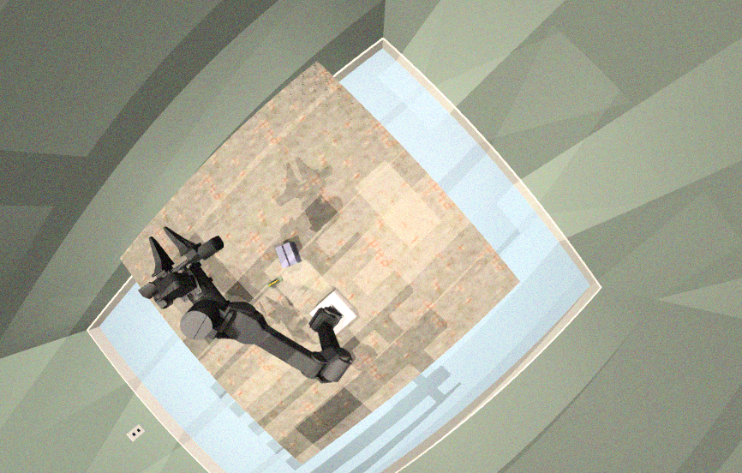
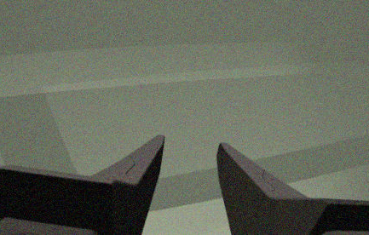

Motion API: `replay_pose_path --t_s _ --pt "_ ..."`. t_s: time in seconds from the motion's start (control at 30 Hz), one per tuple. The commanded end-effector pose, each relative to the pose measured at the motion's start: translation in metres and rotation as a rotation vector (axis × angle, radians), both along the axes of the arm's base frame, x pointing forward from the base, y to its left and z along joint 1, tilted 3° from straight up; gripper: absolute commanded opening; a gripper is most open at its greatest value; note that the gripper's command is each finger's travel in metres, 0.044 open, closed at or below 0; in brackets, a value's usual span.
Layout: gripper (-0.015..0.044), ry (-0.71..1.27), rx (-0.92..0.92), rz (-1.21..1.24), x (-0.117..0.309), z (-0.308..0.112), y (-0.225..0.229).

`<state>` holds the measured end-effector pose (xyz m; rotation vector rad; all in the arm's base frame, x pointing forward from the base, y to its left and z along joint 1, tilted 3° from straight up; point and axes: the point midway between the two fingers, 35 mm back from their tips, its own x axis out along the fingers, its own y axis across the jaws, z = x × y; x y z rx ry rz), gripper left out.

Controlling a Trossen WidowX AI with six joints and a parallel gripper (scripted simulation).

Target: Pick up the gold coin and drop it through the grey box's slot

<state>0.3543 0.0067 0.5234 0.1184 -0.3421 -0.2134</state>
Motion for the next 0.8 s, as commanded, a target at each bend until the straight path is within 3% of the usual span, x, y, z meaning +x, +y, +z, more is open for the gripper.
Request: replay_pose_path --t_s 0.0,0.37,0.77 --pt "0.0161 0.186 0.211 0.140 0.030 -0.068 0.024" --pt "0.0161 0.593 0.713 0.191 0.048 -0.212 0.061" --pt "0.0161 0.983 1.267 -0.145 -0.002 -0.357 0.083"
